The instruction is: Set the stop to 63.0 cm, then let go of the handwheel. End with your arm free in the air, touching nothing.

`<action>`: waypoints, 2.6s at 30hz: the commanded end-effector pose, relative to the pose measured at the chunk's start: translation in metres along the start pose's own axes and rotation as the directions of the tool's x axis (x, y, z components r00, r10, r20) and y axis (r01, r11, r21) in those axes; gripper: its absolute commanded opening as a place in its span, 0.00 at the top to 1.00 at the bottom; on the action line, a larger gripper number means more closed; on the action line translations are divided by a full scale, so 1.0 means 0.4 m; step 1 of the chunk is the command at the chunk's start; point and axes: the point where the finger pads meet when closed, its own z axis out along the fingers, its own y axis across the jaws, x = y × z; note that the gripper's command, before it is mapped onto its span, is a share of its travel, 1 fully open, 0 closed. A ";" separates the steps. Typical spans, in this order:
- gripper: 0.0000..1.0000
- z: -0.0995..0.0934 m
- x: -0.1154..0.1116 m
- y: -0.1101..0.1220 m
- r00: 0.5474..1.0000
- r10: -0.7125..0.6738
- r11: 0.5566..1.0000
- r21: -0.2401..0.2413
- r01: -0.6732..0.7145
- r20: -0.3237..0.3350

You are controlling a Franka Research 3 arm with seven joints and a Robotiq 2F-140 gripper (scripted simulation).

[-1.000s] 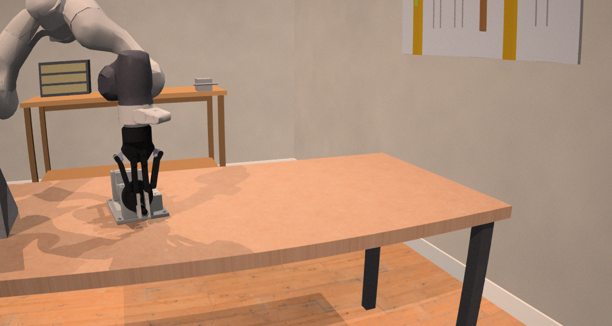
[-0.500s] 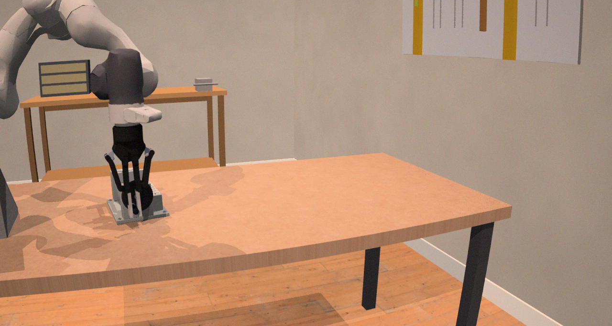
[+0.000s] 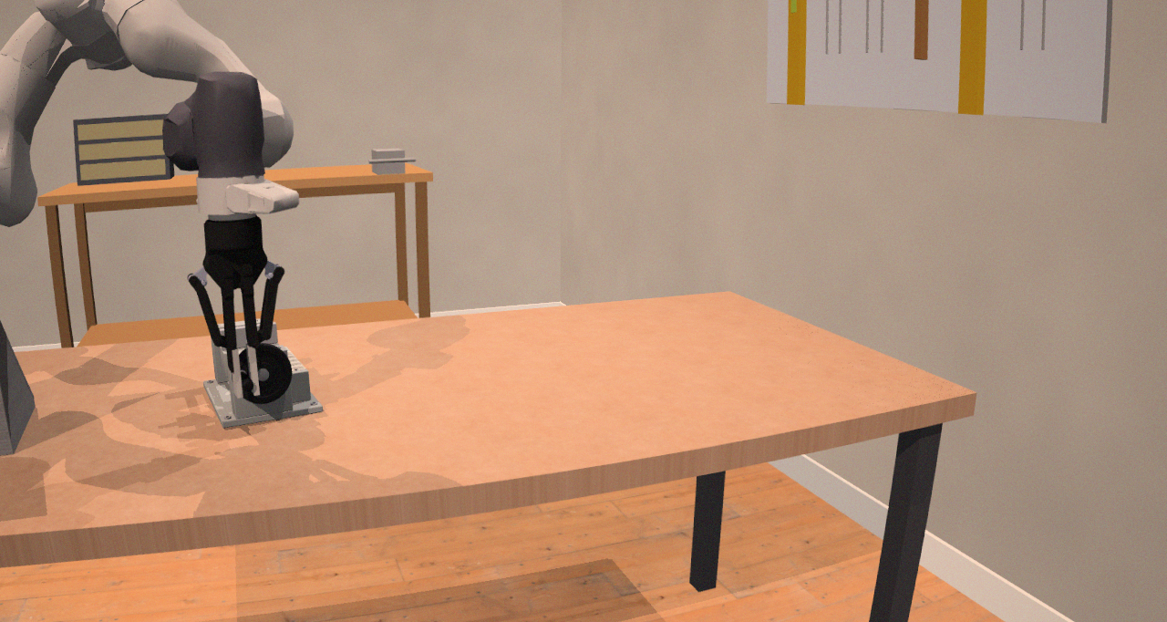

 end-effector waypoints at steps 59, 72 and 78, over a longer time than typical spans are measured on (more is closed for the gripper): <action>0.96 0.013 -0.001 -0.148 1.000 -0.001 1.000 0.002 0.001 0.001; 0.96 0.054 -0.001 -0.134 1.000 -0.001 1.000 0.002 0.001 0.001; 0.96 0.064 -0.001 -0.125 1.000 -0.001 1.000 0.002 0.001 0.001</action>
